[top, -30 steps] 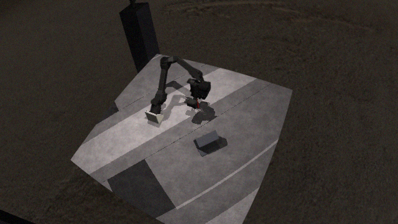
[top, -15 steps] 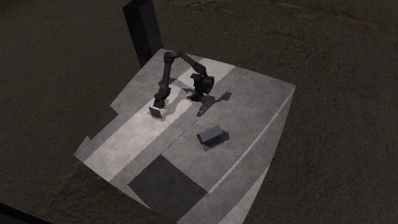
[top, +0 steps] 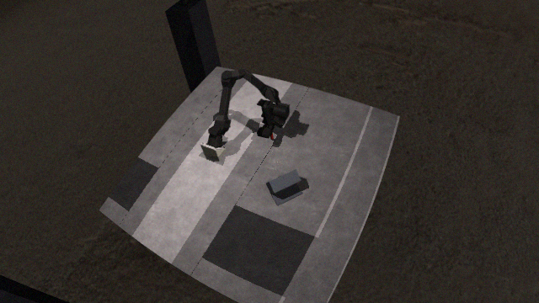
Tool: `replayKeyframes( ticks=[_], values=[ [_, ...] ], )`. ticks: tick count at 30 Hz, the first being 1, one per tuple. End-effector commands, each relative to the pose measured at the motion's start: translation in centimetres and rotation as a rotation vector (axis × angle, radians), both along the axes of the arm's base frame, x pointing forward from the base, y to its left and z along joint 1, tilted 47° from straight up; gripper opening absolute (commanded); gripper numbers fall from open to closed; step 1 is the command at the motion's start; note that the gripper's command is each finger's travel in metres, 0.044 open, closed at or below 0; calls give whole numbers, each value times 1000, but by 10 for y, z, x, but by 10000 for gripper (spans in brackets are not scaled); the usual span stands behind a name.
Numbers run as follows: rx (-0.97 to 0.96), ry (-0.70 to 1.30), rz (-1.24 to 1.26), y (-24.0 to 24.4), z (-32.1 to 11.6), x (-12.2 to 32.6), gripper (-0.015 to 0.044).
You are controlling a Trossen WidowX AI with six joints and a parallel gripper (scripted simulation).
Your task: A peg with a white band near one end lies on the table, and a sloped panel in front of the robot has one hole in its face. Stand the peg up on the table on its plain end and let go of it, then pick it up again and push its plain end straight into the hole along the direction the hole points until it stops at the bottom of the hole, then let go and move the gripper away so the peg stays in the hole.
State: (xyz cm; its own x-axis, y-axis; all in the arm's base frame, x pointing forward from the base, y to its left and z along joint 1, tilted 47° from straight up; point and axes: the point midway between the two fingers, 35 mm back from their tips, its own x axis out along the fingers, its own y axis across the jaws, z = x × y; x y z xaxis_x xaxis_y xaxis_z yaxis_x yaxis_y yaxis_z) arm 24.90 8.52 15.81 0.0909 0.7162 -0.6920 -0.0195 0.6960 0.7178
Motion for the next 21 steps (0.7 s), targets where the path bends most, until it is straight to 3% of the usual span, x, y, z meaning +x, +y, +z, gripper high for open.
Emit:
replayKeyframes(
  ticks=[1, 21],
  values=[
    [-2, -2, -4, -7, 6, 1, 0],
    [7, 2, -25, -54, 52, -4, 0]
  ],
)
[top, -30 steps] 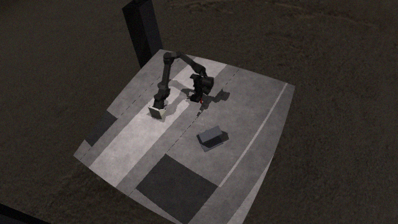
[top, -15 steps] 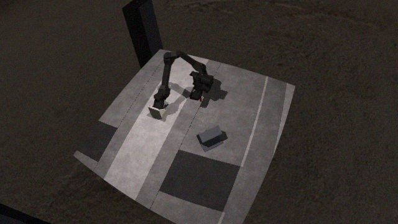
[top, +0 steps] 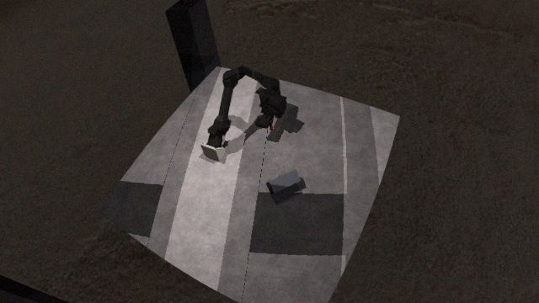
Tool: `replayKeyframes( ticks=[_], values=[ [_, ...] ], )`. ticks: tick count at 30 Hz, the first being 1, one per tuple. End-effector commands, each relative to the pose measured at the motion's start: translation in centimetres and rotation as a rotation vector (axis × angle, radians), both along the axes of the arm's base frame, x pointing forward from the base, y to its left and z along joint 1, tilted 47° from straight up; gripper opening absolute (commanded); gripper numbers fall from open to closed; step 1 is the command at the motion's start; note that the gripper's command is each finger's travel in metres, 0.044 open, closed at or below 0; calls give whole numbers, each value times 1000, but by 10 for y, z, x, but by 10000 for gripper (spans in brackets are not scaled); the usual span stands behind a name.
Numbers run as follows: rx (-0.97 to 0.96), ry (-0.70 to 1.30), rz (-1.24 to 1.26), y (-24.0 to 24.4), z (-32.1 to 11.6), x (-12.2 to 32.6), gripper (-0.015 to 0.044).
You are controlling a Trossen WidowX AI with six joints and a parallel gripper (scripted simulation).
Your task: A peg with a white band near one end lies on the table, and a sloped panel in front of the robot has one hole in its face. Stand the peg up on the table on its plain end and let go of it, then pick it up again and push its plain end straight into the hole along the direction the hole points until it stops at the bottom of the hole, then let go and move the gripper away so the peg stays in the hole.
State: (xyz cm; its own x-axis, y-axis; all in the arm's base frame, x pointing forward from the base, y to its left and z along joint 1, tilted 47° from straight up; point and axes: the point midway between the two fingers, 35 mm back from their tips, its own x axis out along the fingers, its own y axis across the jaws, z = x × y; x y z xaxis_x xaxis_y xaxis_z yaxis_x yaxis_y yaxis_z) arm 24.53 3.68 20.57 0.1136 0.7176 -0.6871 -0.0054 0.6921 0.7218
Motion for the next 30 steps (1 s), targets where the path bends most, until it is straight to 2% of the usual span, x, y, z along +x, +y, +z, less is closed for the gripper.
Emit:
replayKeyframes(
  ticks=[1, 30],
  values=[
    [0, 7, 0, -6, 5, 0, 0],
    [-153, -80, -58, -27, -30, 10, 0]
  ],
)
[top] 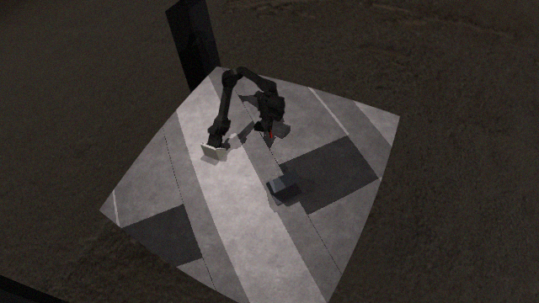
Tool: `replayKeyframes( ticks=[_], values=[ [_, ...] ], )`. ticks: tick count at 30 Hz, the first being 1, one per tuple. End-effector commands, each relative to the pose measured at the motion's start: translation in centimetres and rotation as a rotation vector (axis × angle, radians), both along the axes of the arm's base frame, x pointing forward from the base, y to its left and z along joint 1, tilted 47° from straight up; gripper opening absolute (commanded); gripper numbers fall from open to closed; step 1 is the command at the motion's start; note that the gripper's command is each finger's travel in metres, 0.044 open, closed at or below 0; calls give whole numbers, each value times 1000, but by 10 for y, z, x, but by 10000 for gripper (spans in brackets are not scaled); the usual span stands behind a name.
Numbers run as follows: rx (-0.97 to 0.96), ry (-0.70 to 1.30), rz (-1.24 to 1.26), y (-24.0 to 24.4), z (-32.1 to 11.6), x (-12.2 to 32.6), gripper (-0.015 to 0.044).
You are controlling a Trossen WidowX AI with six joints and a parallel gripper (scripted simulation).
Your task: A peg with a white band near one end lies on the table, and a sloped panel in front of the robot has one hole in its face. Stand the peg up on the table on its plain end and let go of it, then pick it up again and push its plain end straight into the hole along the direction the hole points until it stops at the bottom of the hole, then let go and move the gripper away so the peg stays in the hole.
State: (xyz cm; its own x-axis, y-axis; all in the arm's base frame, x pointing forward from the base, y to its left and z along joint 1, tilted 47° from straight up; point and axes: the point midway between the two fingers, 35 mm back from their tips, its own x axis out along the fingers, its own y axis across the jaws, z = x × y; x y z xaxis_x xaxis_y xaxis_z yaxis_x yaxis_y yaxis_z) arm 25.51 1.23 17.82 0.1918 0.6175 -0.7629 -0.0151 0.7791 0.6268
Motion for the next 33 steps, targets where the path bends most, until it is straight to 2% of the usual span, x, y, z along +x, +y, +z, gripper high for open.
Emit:
replayKeyframes(
  ticks=[1, 33],
  values=[
    [-30, -19, -14, -4, -4, 1, 0],
    [-203, -128, -114, -32, -37, 14, 0]
  ],
)
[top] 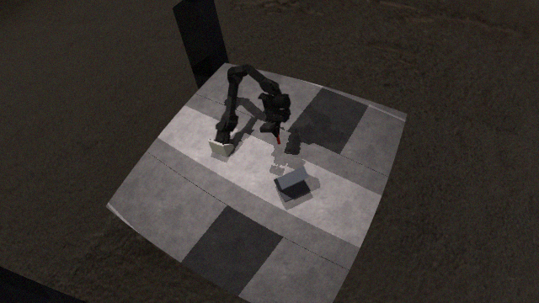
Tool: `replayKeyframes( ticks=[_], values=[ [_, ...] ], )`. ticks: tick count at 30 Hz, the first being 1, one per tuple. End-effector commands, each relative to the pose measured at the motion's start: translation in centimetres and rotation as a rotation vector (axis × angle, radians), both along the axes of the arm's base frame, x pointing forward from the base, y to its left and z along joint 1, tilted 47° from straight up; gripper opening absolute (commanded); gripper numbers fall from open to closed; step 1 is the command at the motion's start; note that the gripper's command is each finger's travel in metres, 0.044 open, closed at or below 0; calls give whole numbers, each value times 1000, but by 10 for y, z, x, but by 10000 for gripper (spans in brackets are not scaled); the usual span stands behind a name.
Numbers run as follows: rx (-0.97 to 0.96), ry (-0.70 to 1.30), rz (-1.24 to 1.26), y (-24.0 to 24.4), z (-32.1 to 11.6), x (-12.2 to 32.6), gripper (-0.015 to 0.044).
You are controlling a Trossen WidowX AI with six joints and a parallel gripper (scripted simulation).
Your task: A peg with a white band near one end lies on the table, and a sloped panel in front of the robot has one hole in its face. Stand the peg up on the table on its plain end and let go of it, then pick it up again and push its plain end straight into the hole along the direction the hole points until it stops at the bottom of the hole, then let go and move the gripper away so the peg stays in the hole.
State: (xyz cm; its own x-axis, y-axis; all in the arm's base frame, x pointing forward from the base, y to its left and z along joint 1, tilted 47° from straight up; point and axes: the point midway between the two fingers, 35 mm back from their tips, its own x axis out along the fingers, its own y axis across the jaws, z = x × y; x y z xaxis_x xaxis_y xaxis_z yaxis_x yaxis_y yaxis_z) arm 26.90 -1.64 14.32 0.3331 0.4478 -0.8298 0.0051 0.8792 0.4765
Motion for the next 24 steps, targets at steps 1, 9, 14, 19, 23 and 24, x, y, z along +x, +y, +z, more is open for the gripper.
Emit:
replayKeyframes(
  ticks=[1, 9, 14, 19, 23, 24],
  values=[
    [-28, -21, -20, -4, -2, 1, 0],
    [-70, -50, -49, -12, -9, 4, 0],
    [-95, -68, -69, -16, -13, 6, 0],
    [-120, -87, -89, -21, -16, 8, 0],
    [-140, -103, -106, -25, -19, 10, 0],
    [-144, -106, -110, -26, -19, 10, 0]
  ],
)
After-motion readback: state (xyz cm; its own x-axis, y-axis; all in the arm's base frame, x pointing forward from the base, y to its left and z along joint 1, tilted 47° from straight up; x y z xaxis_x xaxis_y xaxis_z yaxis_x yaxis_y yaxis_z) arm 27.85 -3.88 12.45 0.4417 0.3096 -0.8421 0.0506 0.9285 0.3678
